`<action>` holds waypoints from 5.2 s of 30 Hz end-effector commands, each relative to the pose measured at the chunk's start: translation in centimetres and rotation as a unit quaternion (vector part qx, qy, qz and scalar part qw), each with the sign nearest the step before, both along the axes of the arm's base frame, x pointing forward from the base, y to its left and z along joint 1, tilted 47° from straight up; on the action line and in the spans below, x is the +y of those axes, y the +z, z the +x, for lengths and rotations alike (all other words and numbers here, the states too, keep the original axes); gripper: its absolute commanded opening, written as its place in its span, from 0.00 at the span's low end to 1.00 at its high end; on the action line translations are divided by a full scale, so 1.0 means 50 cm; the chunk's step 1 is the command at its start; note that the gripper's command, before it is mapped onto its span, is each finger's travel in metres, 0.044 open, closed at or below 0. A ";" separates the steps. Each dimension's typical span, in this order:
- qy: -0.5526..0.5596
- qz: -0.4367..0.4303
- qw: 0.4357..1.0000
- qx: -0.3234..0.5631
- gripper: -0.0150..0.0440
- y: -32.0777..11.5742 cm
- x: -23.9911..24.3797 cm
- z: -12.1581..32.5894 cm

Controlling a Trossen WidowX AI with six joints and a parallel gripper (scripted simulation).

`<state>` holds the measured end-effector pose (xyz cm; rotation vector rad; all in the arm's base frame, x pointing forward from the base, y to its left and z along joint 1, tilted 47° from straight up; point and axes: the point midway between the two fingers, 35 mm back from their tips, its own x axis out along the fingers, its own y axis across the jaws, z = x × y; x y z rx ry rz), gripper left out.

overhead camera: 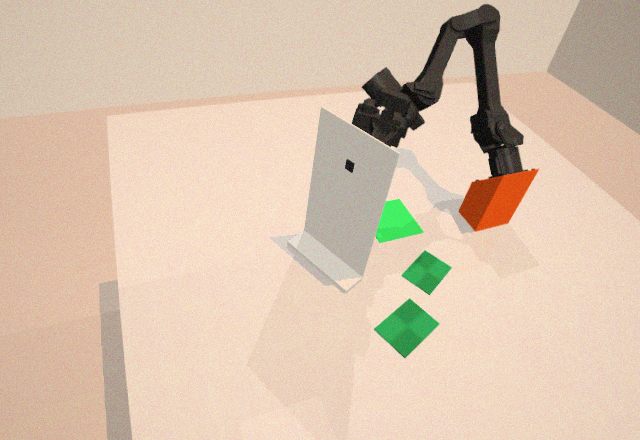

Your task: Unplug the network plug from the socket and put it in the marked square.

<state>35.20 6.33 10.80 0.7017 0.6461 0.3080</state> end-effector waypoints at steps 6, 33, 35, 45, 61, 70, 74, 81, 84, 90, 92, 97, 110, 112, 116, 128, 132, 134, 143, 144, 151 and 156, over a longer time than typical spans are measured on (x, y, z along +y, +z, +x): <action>0.003 0.000 1.000 0.000 0.25 0.003 -0.002 -0.009; 0.003 0.000 1.000 0.001 0.25 0.013 -0.014 -0.031; 0.003 0.000 1.000 0.001 0.25 0.013 -0.015 -0.033; 0.003 0.000 1.000 0.001 0.25 0.017 -0.019 -0.041; 0.003 0.000 1.000 0.001 0.25 0.022 -0.025 -0.053; 0.001 -0.001 1.000 0.002 0.25 0.050 0.004 -0.064; 0.002 -0.001 1.000 0.002 0.25 0.068 0.021 -0.075; 0.002 0.001 1.000 0.002 0.25 0.097 0.049 -0.097; 0.003 0.002 1.000 0.002 0.25 0.107 0.057 -0.105; -0.040 -0.001 0.999 0.023 0.25 0.077 0.043 -0.098; -0.064 -0.003 0.997 0.034 0.25 0.060 0.034 -0.094; -0.125 -0.008 0.990 0.058 0.25 0.019 0.010 -0.089; -0.282 -0.027 0.954 0.096 0.25 -0.074 -0.057 -0.100; -0.306 -0.030 0.947 0.098 0.25 -0.086 -0.068 -0.104; -0.352 -0.037 0.930 0.100 0.25 -0.107 -0.090 -0.115; -0.480 -0.061 0.871 0.081 0.25 -0.154 -0.157 -0.160; -0.519 -0.069 0.850 0.067 0.25 -0.162 -0.178 -0.179; -0.537 -0.073 0.838 0.058 0.25 -0.165 -0.188 -0.189; -0.599 -0.088 0.796 0.018 0.25 -0.169 -0.225 -0.229; -0.599 -0.088 0.796 0.018 0.25 -0.169 -0.225 -0.229; -0.599 -0.088 0.795 0.019 0.25 -0.174 -0.228 -0.227; -0.600 -0.088 0.795 0.019 0.25 -0.180 -0.232 -0.226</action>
